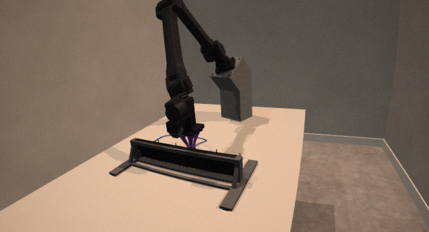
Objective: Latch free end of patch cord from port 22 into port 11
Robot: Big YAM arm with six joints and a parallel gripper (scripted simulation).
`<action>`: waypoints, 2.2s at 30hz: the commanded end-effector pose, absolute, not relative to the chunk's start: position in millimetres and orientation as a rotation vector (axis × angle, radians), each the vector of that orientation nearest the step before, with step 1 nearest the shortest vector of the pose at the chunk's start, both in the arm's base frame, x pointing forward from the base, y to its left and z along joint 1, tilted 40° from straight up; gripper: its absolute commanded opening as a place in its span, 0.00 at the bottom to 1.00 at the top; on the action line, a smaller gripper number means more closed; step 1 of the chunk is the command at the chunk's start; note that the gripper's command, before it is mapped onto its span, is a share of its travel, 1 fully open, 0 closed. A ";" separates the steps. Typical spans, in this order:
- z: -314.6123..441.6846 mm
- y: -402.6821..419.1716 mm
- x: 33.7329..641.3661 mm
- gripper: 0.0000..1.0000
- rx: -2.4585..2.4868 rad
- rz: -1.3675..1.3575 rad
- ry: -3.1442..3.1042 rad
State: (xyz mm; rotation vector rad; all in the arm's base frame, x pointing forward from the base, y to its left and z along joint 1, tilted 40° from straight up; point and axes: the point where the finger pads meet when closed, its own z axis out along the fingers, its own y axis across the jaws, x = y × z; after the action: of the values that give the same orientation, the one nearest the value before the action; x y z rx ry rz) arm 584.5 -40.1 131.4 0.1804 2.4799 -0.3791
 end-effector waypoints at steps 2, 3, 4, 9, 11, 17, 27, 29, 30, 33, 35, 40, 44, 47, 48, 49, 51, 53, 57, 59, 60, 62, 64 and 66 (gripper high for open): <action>135.6 -45.5 590.2 0.00 0.184 -0.389 2.477; 135.8 -45.5 590.5 0.00 0.184 -0.389 2.477; 136.1 -45.5 590.8 0.00 0.184 -0.389 2.477; 139.2 -45.5 592.3 0.00 0.185 -0.388 2.471; 139.8 -45.5 592.5 0.00 0.185 -0.387 2.469; 143.0 -45.5 594.0 0.00 0.186 -0.386 2.462; 146.2 -45.4 594.9 0.00 0.188 -0.383 2.454; 146.2 -45.4 594.9 0.00 0.188 -0.383 2.454; 145.6 -45.4 594.4 0.00 0.187 -0.383 2.455; 144.7 -45.4 593.2 0.00 0.187 -0.383 2.456; 144.5 -45.4 592.8 0.00 0.187 -0.383 2.456; 144.3 -45.4 592.1 0.00 0.187 -0.383 2.456; 144.2 -45.4 591.4 0.00 0.187 -0.383 2.455; 144.2 -45.3 591.2 0.00 0.187 -0.382 2.454; 144.2 -45.3 591.0 0.00 0.187 -0.382 2.454; 144.3 -45.3 590.8 0.00 0.187 -0.382 2.454; 144.3 -45.3 590.4 0.00 0.188 -0.382 2.453; 144.5 -45.3 590.3 0.00 0.188 -0.381 2.452; 145.9 -45.4 591.8 0.00 0.188 -0.381 2.451; 147.0 -45.6 593.3 0.00 0.188 -0.381 2.451; 147.3 -45.6 594.0 0.00 0.188 -0.381 2.451; 147.5 -45.7 594.5 0.00 0.188 -0.381 2.452; 147.5 -45.8 594.9 0.00 0.188 -0.381 2.452; 147.3 -45.9 595.4 0.00 0.188 -0.381 2.454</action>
State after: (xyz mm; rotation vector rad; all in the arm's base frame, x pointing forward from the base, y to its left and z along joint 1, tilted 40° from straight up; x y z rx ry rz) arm 585.4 -40.1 131.8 0.1799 2.4801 -0.3792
